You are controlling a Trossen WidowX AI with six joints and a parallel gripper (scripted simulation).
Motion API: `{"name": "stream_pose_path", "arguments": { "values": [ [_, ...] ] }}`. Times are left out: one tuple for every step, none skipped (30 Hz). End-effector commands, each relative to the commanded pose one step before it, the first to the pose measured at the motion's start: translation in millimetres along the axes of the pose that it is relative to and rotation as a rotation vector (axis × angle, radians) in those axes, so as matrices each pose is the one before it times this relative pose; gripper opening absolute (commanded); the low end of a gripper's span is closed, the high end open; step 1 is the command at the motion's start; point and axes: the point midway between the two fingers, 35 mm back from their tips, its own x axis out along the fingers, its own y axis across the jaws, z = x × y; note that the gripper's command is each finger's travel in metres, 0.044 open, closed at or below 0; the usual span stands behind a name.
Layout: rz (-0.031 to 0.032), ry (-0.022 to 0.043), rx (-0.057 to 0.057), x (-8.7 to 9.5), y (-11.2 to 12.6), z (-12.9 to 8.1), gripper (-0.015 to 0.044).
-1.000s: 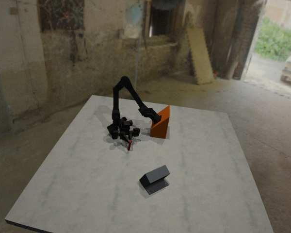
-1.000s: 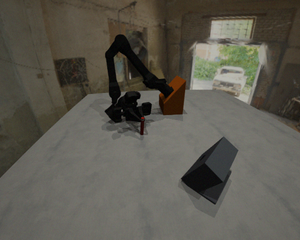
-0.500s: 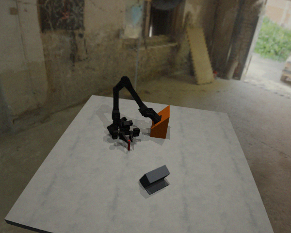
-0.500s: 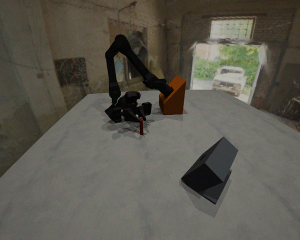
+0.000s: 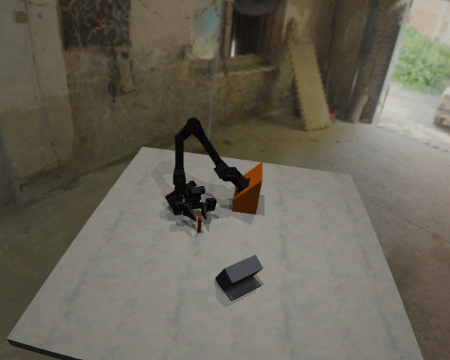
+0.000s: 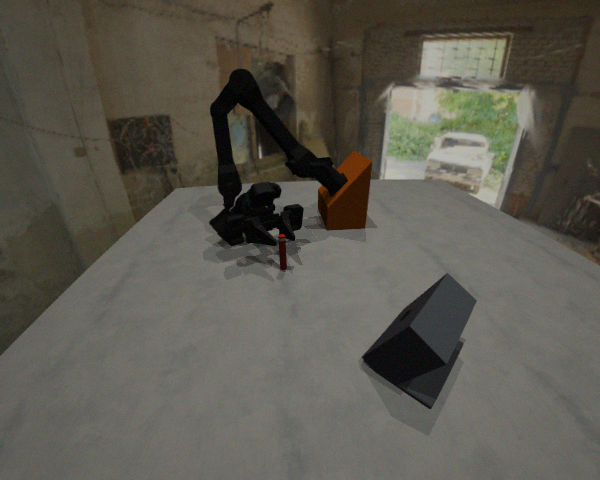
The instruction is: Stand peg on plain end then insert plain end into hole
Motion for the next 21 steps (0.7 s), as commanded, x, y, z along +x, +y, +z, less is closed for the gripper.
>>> {"name": "stream_pose_path", "arguments": {
  "values": [
    [-0.00008,0.00005,0.0006,0.03,0.02,0.04,0.0287],
    [0.00000,0.00000,0.0000,0.00,0.00,0.00,0.0314],
    [0.00000,0.00000,0.0000,0.00,0.00,0.00,0.0340],
    [0.00000,0.00000,0.0000,0.00,0.00,0.00,0.0366],
    [0.00000,0.00000,0.0000,0.00,0.00,0.00,0.0393],
    [0.00000,0.00000,0.0000,0.00,0.00,0.00,0.0419],
    [0.00000,0.00000,0.0000,0.00,0.00,0.00,0.0440],
    [0.00000,0.00000,0.0000,0.00,0.00,0.00,0.0440],
    [0.00000,0.00000,0.0000,0.00,0.00,0.00,0.0440],
    [0.00000,0.00000,0.0000,0.00,0.00,0.00,0.0440],
    [0.00000,0.00000,0.0000,0.00,0.00,0.00,0.0440],
    [0.00000,0.00000,0.0000,0.00,0.00,0.00,0.0440],
    [0.00000,0.00000,0.0000,0.00,0.00,0.00,0.0440],
    [0.00185,0.00043,-0.0003,0.16,-0.62,1.48,0.0440],
    [0.00532,0.00131,-0.0010,0.45,-1.82,4.47,0.0440],
    [0.00804,0.00226,-0.0016,0.63,-2.86,7.58,0.0440],
    [0.00852,0.00283,-0.0019,0.55,-3.24,9.60,0.0440],
    [0.00694,0.00278,-0.0018,0.29,-2.89,9.81,0.0440],
    [0.00534,0.00260,-0.0016,0.01,-2.53,9.98,0.0440],
    [0.00376,0.00231,-0.0014,-0.28,-2.15,10.12,0.0440],
    [0.00221,0.00191,-0.0011,-0.57,-1.76,10.23,0.0440]
  ]
}}
